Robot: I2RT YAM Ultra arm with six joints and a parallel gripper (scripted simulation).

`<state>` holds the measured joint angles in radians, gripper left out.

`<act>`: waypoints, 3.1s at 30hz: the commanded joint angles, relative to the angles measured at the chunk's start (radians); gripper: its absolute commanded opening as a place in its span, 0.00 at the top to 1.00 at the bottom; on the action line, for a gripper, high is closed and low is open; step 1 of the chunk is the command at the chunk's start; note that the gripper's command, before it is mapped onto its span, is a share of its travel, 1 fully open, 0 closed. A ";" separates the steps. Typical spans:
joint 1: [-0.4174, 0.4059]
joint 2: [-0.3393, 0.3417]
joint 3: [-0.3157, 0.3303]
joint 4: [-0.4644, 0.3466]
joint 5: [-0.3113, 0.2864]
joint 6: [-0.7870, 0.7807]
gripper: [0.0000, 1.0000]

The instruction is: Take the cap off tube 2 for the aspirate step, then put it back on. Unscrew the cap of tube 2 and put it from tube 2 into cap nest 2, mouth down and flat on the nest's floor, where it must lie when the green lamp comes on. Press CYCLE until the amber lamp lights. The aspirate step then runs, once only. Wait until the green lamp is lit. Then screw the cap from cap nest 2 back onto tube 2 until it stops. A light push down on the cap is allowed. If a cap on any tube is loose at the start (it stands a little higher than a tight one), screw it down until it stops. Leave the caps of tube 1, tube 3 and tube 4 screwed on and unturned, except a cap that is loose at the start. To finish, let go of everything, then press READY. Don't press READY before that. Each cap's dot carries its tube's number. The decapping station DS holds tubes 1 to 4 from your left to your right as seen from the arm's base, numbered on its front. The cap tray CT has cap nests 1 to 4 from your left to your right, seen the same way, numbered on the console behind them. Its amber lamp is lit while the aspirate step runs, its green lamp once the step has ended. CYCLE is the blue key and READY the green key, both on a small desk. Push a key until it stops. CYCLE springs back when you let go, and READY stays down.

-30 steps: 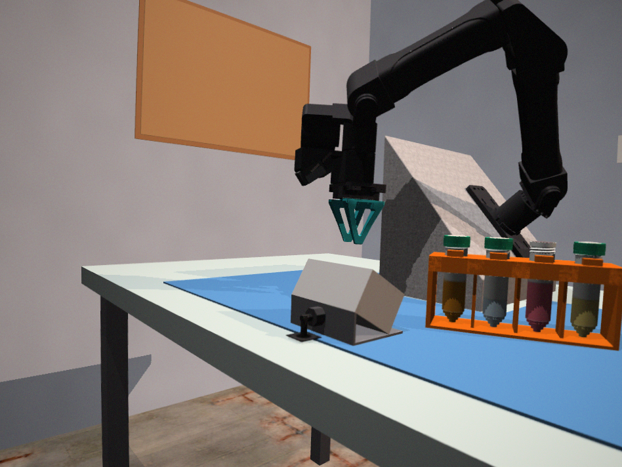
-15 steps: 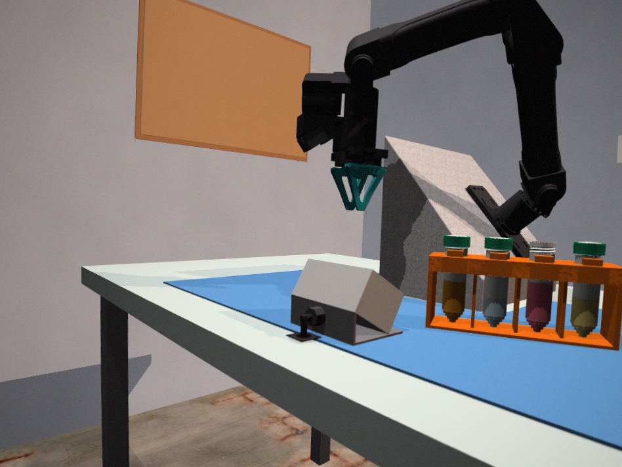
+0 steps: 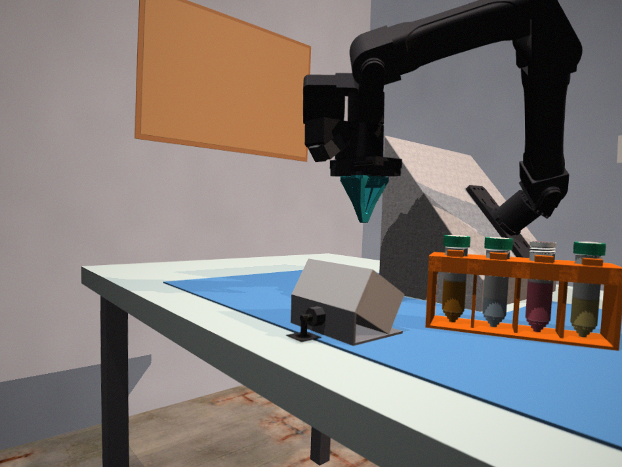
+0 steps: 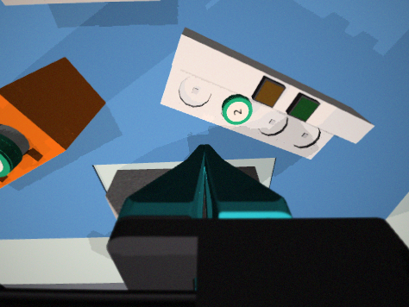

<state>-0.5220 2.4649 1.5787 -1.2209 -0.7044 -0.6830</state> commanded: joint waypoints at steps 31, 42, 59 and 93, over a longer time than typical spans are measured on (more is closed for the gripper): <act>0.279 -0.015 0.291 0.006 -0.137 0.275 1.00; 0.270 -0.012 0.298 -0.009 -0.135 0.263 1.00; 0.290 -0.012 0.260 0.051 -0.139 0.291 1.00; 0.302 -0.011 0.255 0.071 -0.142 0.308 1.00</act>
<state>-0.2085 2.4603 1.8301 -1.1584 -0.8429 -0.3786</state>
